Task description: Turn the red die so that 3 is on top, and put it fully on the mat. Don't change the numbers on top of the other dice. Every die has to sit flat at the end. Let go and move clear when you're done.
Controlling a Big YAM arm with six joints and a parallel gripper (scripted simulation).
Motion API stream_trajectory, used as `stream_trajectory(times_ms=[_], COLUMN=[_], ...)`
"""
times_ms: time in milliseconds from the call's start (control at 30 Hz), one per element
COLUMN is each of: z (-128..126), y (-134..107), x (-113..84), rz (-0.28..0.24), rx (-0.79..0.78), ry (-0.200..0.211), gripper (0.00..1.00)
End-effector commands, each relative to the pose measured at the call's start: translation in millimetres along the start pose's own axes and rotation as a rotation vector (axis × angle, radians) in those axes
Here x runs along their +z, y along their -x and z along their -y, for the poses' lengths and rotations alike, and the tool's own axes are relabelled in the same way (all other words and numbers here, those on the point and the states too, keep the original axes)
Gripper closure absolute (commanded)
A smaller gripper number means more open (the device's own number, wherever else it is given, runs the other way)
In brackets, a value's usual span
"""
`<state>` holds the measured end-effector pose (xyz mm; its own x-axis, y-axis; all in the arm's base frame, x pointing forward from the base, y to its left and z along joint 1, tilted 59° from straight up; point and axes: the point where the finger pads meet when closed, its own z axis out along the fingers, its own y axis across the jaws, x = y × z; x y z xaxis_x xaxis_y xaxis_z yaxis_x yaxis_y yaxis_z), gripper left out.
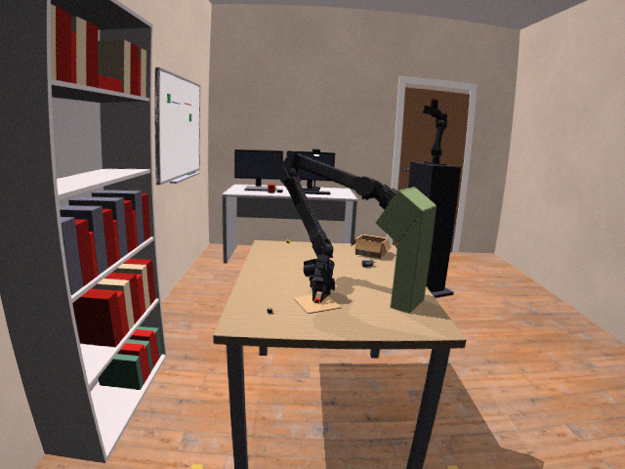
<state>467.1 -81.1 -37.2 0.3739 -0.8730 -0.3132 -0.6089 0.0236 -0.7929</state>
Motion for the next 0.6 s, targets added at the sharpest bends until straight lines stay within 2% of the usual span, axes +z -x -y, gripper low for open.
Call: stream_trajectory(times_ms=[0,400,500,567], z=[-5,-5,-2,-12], y=[-4,-4,0,7], x=[-2.2,-2.4,-9.3,-15.1], rz=[-0.001,-0.001,-0.003,0.002], rx=[0.005,0.005,0.001,0.018], ry=[0.006,0.006,0.0,0.014], gripper=[0.7,0.7,0.7,0.7])
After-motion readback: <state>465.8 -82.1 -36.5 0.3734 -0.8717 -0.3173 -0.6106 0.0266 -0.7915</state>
